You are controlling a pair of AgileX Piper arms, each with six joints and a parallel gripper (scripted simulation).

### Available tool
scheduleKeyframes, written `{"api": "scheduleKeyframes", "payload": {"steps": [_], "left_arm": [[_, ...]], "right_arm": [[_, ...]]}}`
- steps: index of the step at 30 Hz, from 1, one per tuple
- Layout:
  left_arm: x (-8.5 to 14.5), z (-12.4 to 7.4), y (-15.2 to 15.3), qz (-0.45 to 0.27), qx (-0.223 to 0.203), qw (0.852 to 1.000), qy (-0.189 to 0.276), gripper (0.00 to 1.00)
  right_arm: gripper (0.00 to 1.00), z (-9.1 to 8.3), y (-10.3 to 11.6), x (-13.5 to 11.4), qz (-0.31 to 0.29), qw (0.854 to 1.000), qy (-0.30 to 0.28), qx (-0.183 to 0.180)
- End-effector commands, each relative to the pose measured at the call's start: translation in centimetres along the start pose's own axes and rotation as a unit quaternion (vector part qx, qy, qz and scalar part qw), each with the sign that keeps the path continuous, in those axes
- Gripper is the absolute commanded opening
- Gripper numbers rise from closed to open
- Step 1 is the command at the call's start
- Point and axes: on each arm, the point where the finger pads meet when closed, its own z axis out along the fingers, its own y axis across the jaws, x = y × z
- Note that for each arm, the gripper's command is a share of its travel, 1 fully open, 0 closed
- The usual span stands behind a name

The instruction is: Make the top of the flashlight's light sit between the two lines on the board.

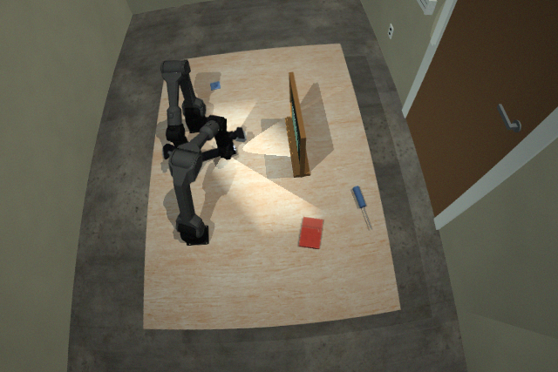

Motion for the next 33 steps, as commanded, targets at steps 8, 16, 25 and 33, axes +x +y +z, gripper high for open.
{"api": "scheduleKeyframes", "payload": {"steps": [8, 16, 25, 33], "left_arm": [[0.0, 0.0, 0.0, 0.000, -0.001, 1.000, 0.000, 0.37], [0.0, 0.0, 0.0, 0.000, -0.001, 1.000, 0.000, 0.37], [0.0, 0.0, 0.0, 0.000, -0.001, 1.000, 0.000, 0.37], [0.0, 0.0, 0.0, 0.000, -0.001, 1.000, 0.000, 0.37]], "right_arm": [[1.00, -1.0, 0.2, -0.1, 0.000, 1.000, -0.003, -0.006], [1.00, -3.6, 0.1, -0.1, 0.000, 1.000, -0.002, -0.003], [1.00, -5.1, 0.1, 0.0, 0.000, 1.000, -0.001, -0.002], [1.00, -5.1, 0.0, 0.0, 0.000, 1.000, -0.001, -0.001]]}}
